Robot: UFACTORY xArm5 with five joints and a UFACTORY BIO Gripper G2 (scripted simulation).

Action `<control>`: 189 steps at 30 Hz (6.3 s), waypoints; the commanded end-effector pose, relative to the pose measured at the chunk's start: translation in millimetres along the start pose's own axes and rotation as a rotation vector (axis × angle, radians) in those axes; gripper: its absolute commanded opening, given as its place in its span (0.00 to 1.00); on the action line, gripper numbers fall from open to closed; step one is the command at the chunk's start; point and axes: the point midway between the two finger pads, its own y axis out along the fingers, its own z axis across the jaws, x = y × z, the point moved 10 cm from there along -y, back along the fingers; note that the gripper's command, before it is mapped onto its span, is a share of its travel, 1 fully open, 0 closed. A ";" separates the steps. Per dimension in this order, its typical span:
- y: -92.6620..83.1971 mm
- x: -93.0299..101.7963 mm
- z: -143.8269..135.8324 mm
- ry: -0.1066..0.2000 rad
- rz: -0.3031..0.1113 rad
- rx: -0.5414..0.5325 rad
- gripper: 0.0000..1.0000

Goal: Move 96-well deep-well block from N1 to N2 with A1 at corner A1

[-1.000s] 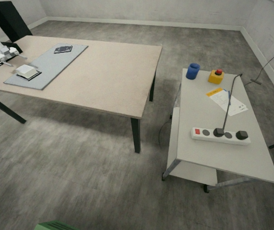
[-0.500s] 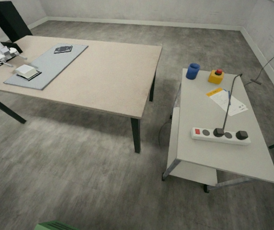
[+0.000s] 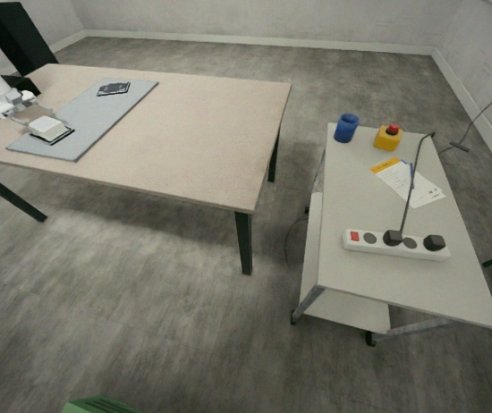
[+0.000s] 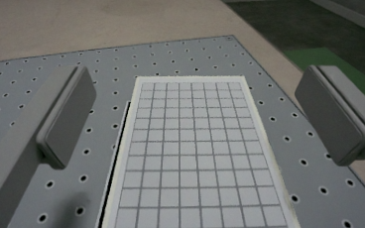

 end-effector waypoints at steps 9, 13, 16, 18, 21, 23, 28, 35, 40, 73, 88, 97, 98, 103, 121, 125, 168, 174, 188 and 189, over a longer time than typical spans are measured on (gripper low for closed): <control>1.7 -16.3 -0.4 -0.004 -0.004 0.000 0.37; 1.7 -22.9 -0.4 -0.004 -0.004 0.000 0.37; 1.7 -24.6 -0.4 -0.004 -0.004 0.000 0.37; 1.7 -27.9 -0.4 -0.004 -0.004 0.000 0.37; 1.7 -33.0 -0.4 -0.004 -0.004 0.000 0.37; 1.7 -36.3 -0.4 -0.004 -0.004 0.000 0.37; 1.7 -36.3 -0.4 -0.004 -0.004 0.000 0.37; 1.7 -36.3 -0.4 -0.004 -0.004 0.000 0.37; 1.7 -38.3 -0.5 -0.004 -0.004 0.000 0.37; 1.8 -56.3 -0.5 -0.004 -0.004 0.000 0.37; 1.8 -56.3 -0.5 -0.004 -0.004 0.000 0.37; 1.8 -56.3 -0.5 -0.004 -0.004 0.000 0.00; 1.8 -56.3 -0.5 -0.004 -0.004 0.000 0.00; 1.8 -56.3 -0.5 -0.004 -0.004 0.000 0.00; 1.8 -56.3 -0.5 -0.004 -0.004 0.000 0.00; 1.8 -56.3 -0.5 -0.004 -0.004 0.000 0.00; 1.7 -39.6 -0.5 -0.004 -0.004 0.000 0.00; 1.7 -36.3 -0.4 -0.004 -0.004 0.000 0.00; 1.7 -27.9 -0.4 -0.004 -0.004 0.000 0.00; 1.7 -26.3 -0.4 -0.004 -0.004 0.000 0.00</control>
